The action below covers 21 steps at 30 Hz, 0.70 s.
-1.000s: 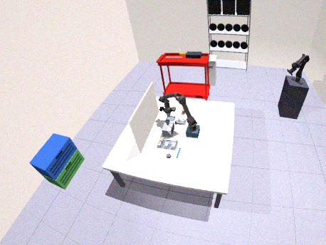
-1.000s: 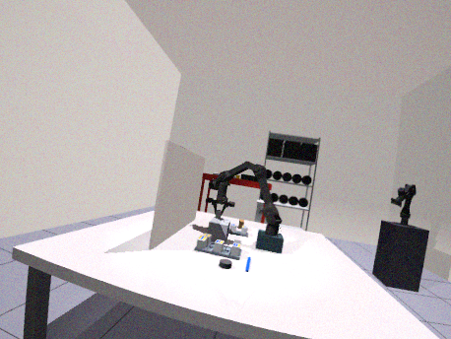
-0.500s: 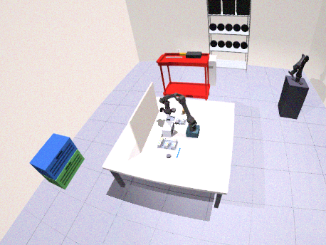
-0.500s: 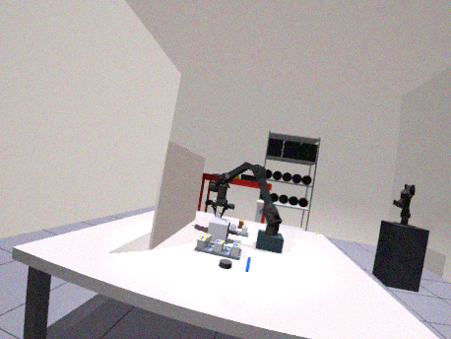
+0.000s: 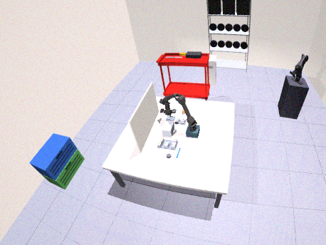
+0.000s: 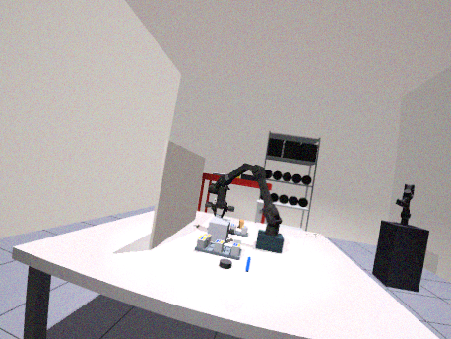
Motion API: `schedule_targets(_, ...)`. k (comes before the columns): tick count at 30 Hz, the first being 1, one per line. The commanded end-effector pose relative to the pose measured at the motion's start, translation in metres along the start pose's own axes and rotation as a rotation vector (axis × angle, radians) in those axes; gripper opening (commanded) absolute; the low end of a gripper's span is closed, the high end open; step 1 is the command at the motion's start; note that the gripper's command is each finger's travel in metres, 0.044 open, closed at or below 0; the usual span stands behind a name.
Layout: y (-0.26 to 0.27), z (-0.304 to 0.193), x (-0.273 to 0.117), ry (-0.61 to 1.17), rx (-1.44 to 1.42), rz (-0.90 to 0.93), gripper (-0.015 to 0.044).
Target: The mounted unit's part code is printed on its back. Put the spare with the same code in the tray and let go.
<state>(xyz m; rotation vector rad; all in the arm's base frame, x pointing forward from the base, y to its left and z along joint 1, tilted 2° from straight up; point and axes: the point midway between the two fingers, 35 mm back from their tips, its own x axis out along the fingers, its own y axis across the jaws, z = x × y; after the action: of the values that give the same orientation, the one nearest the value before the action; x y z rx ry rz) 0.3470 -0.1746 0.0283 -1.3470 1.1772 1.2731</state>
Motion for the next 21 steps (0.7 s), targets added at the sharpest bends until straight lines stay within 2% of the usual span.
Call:
schedule_targets(1,0.001,0.000,0.004,0.001,-0.006,0.001,0.0000)
schedule_targets(21,0.003,0.002,0.022,0.001,-0.006,0.001,0.0000)
